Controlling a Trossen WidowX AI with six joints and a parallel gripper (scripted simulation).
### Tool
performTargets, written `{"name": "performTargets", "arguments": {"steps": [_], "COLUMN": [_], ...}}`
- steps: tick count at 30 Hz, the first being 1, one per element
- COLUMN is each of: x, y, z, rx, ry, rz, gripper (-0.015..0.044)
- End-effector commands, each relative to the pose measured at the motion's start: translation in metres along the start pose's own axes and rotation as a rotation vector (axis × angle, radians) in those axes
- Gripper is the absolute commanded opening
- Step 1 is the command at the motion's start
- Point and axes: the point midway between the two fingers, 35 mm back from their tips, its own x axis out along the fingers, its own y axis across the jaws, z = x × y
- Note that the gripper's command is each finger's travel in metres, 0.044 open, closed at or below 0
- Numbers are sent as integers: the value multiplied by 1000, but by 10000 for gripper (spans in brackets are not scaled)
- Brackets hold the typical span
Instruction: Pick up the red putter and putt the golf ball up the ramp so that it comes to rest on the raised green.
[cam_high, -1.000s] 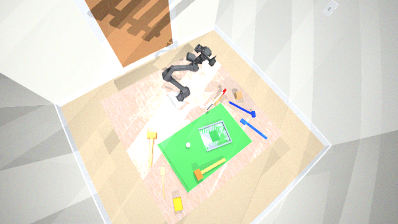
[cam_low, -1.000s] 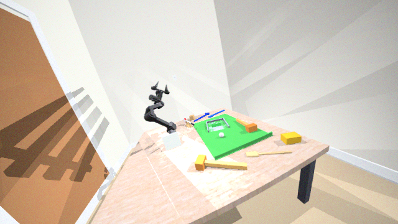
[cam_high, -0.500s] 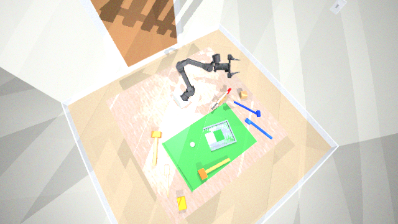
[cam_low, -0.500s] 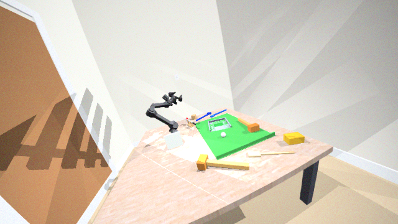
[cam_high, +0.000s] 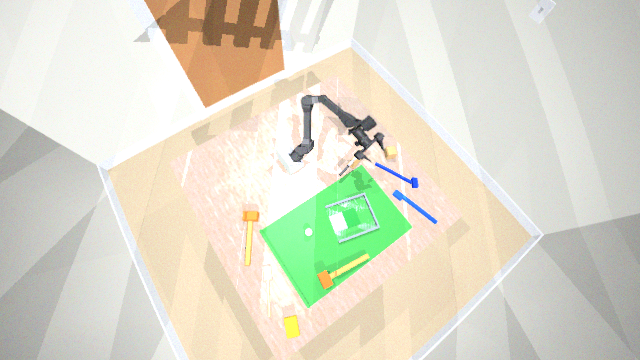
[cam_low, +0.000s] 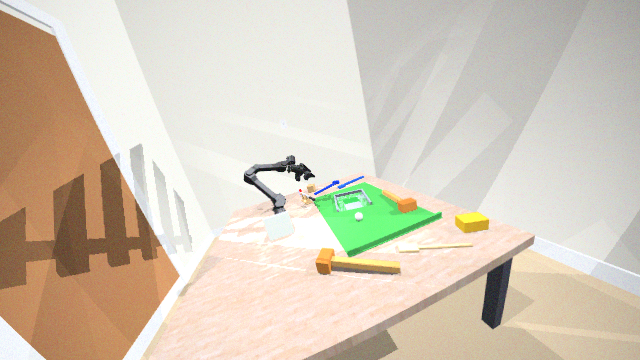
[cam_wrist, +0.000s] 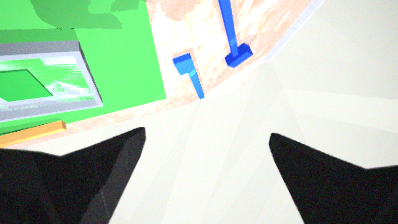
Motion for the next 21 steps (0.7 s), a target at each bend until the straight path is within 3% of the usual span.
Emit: {"name": "performTargets", "arguments": {"steps": [1, 9, 15, 21], "x": [17, 0, -31, -32], "y": [61, 155, 171, 172], "z": [14, 46, 61, 60], "rx": [104, 539, 1225, 1250], "ry": [-170, -496, -756, -761], "rz": [228, 603, 773, 774], "gripper": [440, 440, 440, 440]}}
